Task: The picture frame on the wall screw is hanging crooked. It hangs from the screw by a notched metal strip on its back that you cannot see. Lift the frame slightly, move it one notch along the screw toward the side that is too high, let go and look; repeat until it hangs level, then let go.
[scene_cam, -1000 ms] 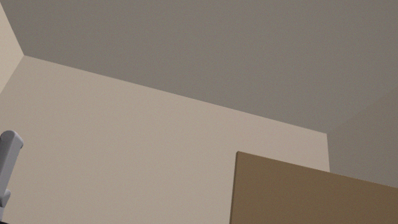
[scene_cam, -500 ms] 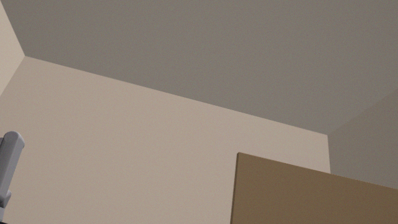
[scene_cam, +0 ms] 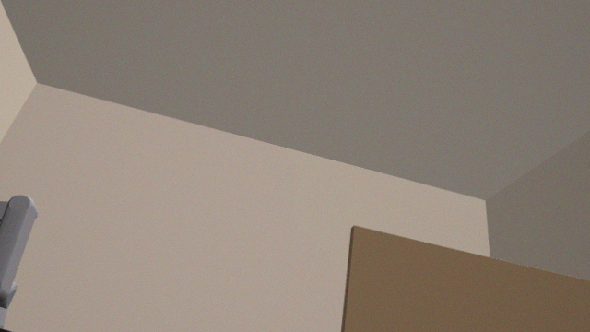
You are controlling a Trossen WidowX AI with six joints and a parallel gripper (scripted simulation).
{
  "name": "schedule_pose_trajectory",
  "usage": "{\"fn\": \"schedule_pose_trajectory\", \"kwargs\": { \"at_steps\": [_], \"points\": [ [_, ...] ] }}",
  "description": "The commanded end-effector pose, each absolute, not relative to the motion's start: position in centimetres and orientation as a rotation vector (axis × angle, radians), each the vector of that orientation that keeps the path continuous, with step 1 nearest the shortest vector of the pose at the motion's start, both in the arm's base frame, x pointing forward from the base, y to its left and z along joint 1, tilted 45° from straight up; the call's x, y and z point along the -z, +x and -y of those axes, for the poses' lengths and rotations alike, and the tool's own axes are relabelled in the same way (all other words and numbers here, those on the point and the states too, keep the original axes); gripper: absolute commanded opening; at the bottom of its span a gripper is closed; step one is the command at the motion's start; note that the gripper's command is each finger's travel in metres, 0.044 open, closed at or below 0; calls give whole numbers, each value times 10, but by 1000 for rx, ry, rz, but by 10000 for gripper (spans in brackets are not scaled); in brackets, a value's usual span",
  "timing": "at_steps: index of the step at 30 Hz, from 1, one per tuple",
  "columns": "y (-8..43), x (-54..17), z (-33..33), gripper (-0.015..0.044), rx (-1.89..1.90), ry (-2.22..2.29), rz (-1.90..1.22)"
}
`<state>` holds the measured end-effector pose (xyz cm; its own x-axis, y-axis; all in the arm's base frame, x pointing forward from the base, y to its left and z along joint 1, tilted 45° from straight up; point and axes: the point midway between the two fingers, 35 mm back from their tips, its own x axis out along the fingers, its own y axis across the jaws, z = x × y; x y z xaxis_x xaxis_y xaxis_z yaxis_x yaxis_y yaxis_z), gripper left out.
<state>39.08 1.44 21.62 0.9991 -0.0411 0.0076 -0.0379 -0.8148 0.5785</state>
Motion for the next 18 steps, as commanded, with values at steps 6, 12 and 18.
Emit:
{"fn": "schedule_pose_trajectory", "kwargs": {
  "at_steps": [6,12,18],
  "points": [
    [391,-220,-9,0,2,2522,72],
    [391,-221,-8,0,2,2522,72],
    [391,-221,-9,0,2,2522,72]
  ]
}}
